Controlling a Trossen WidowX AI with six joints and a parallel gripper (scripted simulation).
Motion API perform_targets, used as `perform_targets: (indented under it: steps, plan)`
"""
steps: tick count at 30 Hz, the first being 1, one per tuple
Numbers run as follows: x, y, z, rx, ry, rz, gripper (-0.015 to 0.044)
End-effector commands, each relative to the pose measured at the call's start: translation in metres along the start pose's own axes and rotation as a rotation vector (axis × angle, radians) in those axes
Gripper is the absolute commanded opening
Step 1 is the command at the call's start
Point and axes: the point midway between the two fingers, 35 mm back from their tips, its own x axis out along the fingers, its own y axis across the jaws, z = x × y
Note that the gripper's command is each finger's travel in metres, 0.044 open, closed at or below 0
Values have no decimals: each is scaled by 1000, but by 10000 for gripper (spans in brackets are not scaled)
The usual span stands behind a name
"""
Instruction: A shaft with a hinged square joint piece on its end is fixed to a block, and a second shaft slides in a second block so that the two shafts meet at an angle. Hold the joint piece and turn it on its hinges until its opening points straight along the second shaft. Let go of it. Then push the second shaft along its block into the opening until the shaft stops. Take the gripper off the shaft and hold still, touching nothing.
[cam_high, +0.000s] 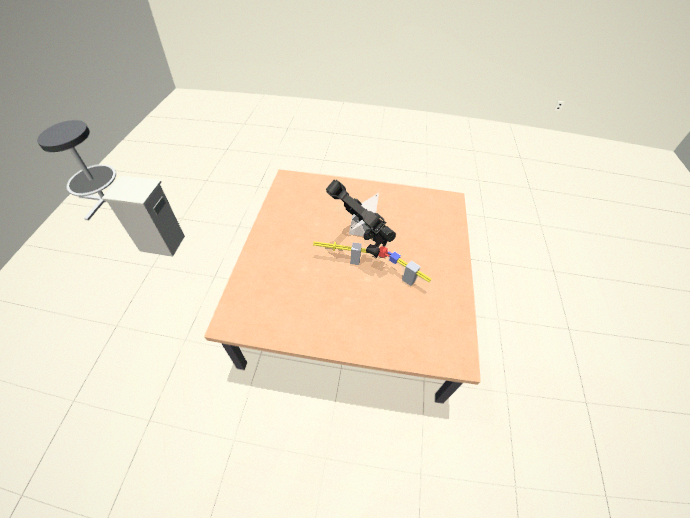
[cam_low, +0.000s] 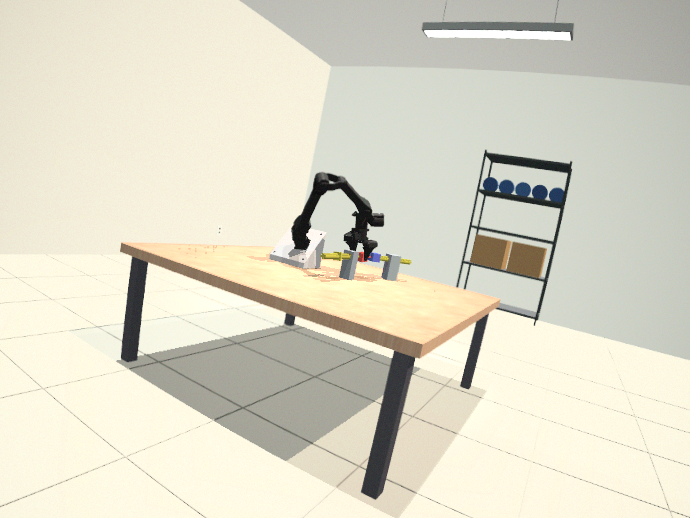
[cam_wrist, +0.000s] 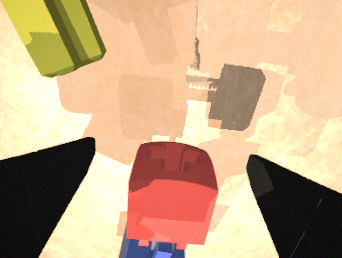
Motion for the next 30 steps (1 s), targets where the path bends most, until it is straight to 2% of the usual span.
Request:
perform_targets:
  steps: [1, 22, 30]
  plan:
    - [2, -1, -6, 3, 0, 0, 440]
    - [31, -1, -6, 4, -1, 1, 440]
    - [31, -1, -6, 4, -1, 1, 230]
